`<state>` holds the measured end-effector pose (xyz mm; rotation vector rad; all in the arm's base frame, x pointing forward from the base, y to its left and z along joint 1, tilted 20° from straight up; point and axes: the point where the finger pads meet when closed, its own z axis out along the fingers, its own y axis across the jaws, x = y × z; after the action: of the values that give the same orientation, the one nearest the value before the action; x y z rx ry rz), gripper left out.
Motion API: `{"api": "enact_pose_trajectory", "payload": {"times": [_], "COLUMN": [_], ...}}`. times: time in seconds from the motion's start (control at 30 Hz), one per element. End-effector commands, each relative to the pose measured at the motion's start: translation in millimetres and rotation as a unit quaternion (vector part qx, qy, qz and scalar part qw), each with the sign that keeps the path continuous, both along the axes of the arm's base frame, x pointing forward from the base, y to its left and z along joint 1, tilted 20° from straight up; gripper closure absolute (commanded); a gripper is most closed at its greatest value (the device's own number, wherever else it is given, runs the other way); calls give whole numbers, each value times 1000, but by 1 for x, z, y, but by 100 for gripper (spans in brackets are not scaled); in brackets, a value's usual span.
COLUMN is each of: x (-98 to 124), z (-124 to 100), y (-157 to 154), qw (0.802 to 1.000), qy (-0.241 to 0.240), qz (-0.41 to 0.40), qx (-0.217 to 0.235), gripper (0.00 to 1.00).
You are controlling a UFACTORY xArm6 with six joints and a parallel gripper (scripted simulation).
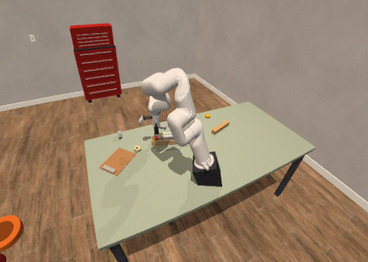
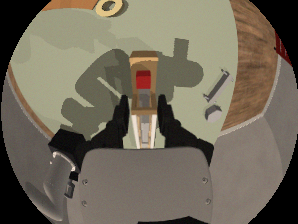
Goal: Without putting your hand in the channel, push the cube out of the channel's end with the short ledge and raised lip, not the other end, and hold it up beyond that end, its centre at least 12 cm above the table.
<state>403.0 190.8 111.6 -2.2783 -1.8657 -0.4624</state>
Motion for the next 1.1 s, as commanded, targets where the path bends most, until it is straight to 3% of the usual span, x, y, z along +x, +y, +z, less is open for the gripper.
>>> {"api": "enact_pose_trajectory", "payload": {"times": [0.0, 0.37, 0.7, 1.07], "x": [1, 1, 9, 10], "z": [1, 0, -38, -51], "y": [0, 1, 15, 19], "qw": [1000, 1000, 1000, 1000], "qy": [-2, -2, -1, -1], "qz": [0, 0, 0, 0], "qx": [1, 1, 1, 1], "gripper": [57, 57, 57, 57]}}
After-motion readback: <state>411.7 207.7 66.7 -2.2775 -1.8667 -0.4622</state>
